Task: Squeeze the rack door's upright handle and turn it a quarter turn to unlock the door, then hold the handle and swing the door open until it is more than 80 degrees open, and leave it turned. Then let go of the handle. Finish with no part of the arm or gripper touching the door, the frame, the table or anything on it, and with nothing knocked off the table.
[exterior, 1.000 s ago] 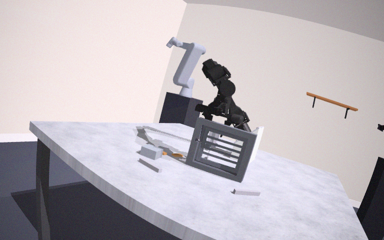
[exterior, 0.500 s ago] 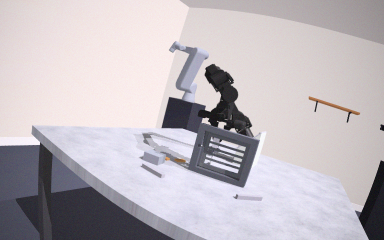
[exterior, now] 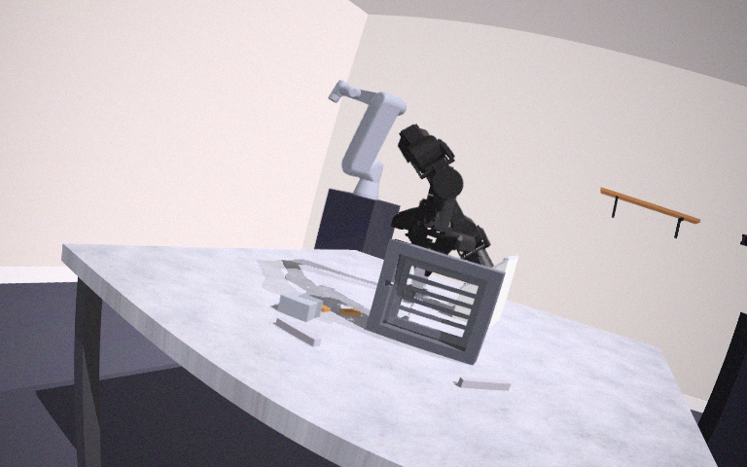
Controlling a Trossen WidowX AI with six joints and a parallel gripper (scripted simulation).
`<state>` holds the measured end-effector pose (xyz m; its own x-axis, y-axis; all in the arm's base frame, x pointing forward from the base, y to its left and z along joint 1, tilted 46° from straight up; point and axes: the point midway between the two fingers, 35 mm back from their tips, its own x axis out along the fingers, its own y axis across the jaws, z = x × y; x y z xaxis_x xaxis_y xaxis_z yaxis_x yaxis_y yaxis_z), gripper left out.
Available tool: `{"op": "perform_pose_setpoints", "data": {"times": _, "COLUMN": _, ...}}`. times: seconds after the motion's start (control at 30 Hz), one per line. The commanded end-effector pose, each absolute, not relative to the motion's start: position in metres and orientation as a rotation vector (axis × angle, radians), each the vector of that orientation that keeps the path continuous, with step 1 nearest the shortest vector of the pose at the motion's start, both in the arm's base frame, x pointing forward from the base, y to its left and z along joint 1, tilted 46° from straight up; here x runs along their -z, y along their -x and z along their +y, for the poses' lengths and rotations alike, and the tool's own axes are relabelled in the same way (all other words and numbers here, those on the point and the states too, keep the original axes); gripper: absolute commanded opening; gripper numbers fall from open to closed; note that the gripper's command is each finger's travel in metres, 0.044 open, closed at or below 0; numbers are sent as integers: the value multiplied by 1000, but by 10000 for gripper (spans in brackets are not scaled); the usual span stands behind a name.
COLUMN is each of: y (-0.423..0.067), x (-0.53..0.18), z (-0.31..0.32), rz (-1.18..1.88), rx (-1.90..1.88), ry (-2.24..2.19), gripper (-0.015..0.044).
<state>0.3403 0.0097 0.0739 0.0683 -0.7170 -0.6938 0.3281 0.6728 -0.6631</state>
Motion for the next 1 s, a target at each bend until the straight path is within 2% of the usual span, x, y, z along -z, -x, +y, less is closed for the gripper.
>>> {"op": "perform_pose_setpoints", "data": {"times": 0.0, "y": -341, "x": -74, "z": 9, "rz": 1168, "rx": 949, "ry": 193, "gripper": 25}}
{"op": "perform_pose_setpoints", "data": {"times": 0.83, "y": -341, "x": -74, "z": 9, "rz": 425, "rx": 1494, "ry": -785, "gripper": 25}}
{"op": "perform_pose_setpoints", "data": {"times": 0.97, "y": -341, "x": -74, "z": 9, "rz": 401, "rx": 1504, "ry": -811, "gripper": 25}}
